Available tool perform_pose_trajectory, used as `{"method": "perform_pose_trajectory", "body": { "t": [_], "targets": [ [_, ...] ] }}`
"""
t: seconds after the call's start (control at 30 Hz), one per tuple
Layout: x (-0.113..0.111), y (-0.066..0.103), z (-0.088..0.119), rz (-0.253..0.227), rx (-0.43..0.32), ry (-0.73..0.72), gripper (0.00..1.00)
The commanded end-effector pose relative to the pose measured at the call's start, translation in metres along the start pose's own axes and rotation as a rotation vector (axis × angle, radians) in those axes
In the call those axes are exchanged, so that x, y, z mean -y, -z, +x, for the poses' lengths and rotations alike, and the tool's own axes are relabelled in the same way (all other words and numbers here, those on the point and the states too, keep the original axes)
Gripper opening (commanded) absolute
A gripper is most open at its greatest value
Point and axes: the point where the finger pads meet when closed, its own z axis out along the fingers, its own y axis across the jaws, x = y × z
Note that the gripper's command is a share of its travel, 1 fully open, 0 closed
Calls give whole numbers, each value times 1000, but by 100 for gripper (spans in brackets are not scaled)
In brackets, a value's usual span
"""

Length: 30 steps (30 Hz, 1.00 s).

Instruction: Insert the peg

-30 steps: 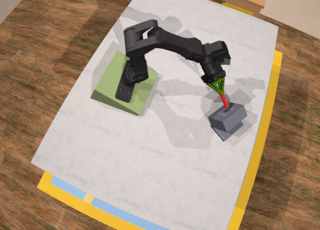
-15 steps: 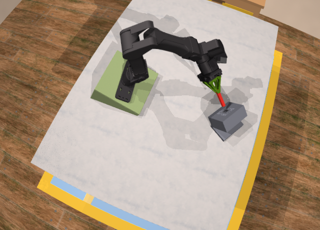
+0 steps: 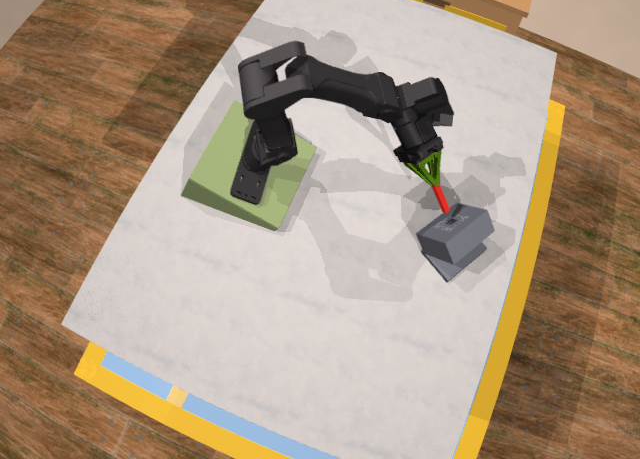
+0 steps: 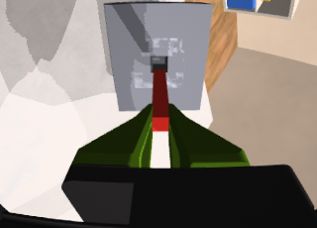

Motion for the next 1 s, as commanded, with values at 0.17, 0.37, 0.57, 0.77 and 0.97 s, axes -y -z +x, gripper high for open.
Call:
{"method": "perform_pose_trajectory", "body": {
  "t": [0.17, 0.37, 0.57, 0.77, 0.97],
  "targets": [
    [-4, -11, 3, 1, -5, 1, 0],
    [-6, -14, 2, 1, -5, 1, 0],
    [-8, -21, 3, 1, -5, 1, 0],
    [-6, -20, 0, 1, -5, 1, 0],
    [-4, -17, -1, 1, -5, 1, 0]
  ]
}}
